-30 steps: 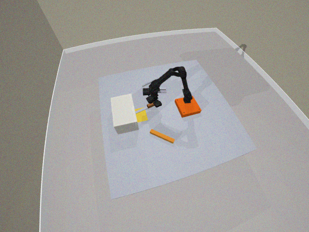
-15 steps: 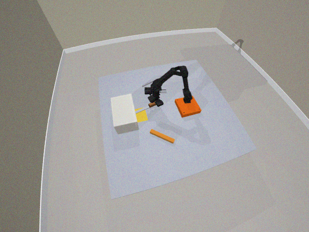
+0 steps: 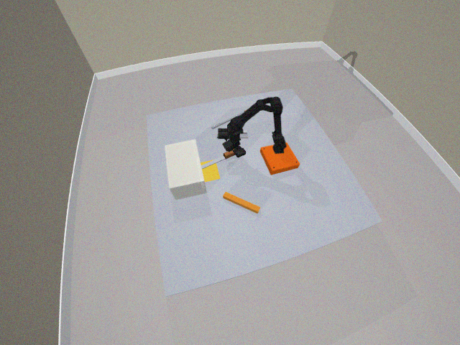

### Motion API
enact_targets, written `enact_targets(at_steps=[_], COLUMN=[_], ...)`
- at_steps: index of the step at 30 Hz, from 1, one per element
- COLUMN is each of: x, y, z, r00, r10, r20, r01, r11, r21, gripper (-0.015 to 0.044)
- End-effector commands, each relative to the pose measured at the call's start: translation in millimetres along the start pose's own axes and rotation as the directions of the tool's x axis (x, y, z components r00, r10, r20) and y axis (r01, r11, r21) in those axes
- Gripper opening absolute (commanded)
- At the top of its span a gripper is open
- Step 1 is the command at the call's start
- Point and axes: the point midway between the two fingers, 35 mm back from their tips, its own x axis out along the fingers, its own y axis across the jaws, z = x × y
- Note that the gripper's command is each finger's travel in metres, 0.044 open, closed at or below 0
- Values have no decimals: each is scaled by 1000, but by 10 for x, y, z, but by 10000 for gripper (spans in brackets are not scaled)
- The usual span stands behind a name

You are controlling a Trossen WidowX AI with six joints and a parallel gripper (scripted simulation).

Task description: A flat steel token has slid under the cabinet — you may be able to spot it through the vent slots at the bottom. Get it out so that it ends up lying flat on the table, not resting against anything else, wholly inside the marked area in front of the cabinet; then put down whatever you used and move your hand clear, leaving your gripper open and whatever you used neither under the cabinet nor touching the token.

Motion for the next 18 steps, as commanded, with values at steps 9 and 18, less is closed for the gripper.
enact_targets(at_steps=[9,18], x=[9,9], y=[-4,-11], z=[-188,-310], r00=[1000,1000], r10=[-1,-1], r20=[-6,-7], r01=[1,1], r11=[1000,1000], r21=[-1,-1], gripper=[0,0])
